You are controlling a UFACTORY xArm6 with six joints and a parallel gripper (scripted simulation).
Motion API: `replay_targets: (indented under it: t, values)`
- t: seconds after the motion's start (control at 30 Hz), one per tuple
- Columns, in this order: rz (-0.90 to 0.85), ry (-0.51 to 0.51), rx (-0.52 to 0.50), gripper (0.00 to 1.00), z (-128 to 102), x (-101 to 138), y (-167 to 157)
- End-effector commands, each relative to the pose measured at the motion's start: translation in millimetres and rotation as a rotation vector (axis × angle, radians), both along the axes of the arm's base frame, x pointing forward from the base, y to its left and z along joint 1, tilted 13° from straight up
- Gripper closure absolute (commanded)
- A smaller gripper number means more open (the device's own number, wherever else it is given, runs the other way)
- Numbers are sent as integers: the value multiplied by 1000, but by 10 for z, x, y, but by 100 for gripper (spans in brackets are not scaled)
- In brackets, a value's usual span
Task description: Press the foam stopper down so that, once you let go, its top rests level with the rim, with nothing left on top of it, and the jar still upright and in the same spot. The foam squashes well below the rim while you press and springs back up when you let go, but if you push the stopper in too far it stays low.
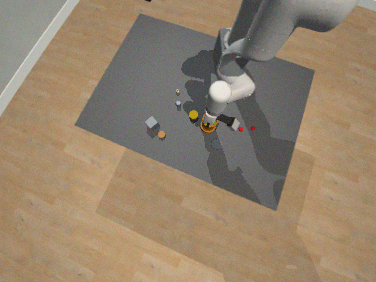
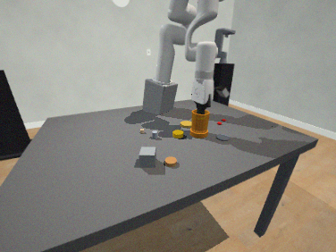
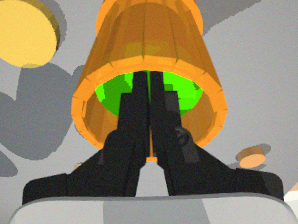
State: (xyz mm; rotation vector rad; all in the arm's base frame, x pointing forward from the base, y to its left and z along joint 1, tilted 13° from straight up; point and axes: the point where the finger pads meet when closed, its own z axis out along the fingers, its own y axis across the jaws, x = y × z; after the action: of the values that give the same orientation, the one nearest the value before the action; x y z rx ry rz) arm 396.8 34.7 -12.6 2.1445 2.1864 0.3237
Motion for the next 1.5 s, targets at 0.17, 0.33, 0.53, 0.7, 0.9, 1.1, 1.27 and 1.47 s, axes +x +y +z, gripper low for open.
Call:
replay_targets:
  t: [0.17, 0.33, 0.53, 0.7, 0.9, 1.1, 1.27, 1.47]
  values:
    - [0, -2, 0, 100, 6, 9, 1]
    - [0, -2, 0, 100, 6, 9, 1]
    - [0, -2, 0, 100, 8, 9, 1]
    - [0, -2, 0, 100, 27, 5, -1]
    - [0, -2, 0, 100, 93, -8, -9]
    - [0, -2, 0, 100, 167, -22, -17]
    - [0, -2, 0, 100, 291, -47, -30]
    - [0, -2, 0, 100, 482, -85, -51]
